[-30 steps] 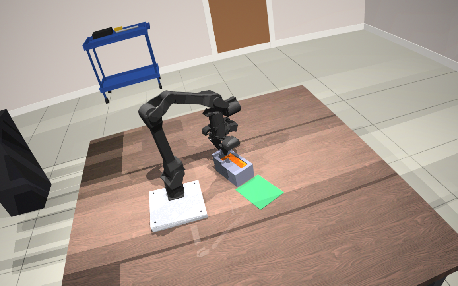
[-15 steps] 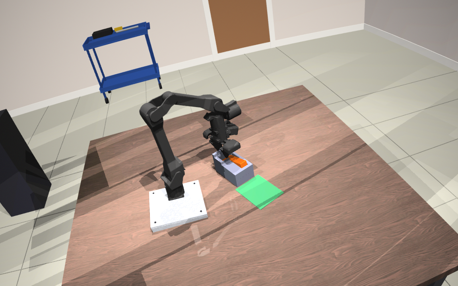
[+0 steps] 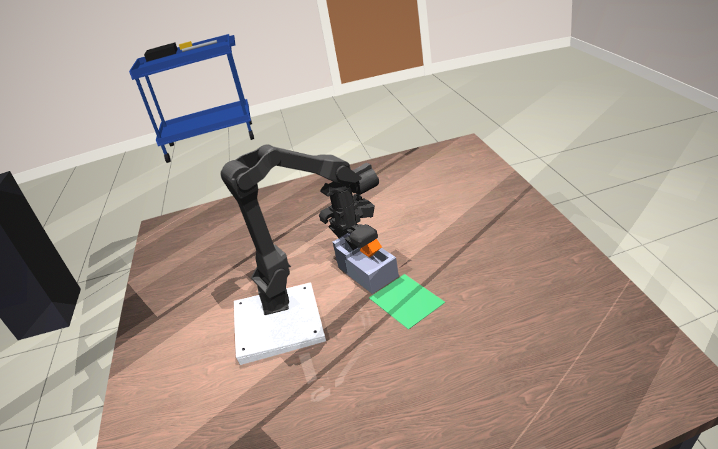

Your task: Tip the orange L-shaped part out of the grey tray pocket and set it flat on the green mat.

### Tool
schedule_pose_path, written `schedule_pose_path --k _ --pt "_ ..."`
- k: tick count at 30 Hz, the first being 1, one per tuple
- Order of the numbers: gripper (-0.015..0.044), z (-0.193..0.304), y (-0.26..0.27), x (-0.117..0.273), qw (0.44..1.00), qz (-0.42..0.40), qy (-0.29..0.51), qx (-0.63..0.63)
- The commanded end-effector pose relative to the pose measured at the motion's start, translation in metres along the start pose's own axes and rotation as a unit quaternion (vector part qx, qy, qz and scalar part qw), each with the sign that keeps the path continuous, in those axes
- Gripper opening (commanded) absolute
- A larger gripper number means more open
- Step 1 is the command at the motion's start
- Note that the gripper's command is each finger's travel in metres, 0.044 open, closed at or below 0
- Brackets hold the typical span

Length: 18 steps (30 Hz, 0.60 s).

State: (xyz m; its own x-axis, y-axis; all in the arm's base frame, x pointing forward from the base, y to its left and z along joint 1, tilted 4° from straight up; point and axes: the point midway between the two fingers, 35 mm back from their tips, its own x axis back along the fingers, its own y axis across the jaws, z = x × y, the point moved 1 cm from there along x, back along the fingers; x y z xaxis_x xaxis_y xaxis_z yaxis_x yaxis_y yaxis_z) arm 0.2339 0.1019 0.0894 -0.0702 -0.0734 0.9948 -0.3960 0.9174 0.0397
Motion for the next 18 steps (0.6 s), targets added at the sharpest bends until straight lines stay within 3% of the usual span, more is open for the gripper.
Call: schedule_pose_path --k 1,18 --pt "0.018 0.001 -0.001 -0.002 1.0 0.003 0.001 -0.002" --pt "0.018 0.0 0.011 0.011 1.0 0.002 0.001 -0.002"
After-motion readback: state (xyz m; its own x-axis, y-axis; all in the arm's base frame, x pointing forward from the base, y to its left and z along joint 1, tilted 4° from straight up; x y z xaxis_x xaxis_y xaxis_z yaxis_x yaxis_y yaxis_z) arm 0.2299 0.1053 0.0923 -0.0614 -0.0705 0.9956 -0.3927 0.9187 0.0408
